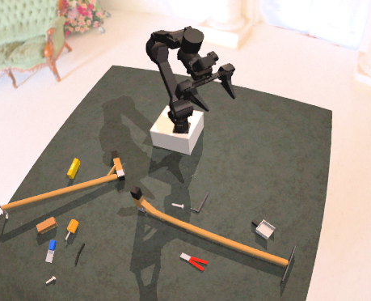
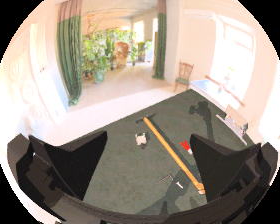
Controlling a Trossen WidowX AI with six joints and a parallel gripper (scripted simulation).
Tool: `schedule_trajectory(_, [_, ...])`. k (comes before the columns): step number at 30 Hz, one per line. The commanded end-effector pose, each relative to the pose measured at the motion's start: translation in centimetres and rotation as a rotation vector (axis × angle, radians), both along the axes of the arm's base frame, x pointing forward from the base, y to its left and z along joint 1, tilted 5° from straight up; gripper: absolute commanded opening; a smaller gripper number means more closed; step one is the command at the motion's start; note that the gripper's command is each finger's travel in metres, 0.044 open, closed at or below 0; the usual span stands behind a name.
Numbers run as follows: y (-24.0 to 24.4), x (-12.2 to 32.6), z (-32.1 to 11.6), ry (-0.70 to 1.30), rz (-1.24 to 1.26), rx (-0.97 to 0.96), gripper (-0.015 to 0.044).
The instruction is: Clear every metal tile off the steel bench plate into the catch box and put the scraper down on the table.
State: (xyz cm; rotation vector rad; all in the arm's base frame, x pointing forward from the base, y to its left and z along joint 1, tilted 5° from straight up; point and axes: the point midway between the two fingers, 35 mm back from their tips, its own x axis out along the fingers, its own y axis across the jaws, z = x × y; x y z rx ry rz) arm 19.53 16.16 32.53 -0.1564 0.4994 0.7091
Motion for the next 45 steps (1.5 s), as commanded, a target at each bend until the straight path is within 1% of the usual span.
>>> schedule_trajectory(1, [0.1,0.0,0.0,0.004,0.001,0.005,0.0440])
schedule_trajectory(18, [0.0,0.2,0.2,-0.002,-0.004,0.001,0.0440])
schedule_trajectory(45, [-7.1,5.7,4.4,-0.216,-0.203,-0.201,0.0440])
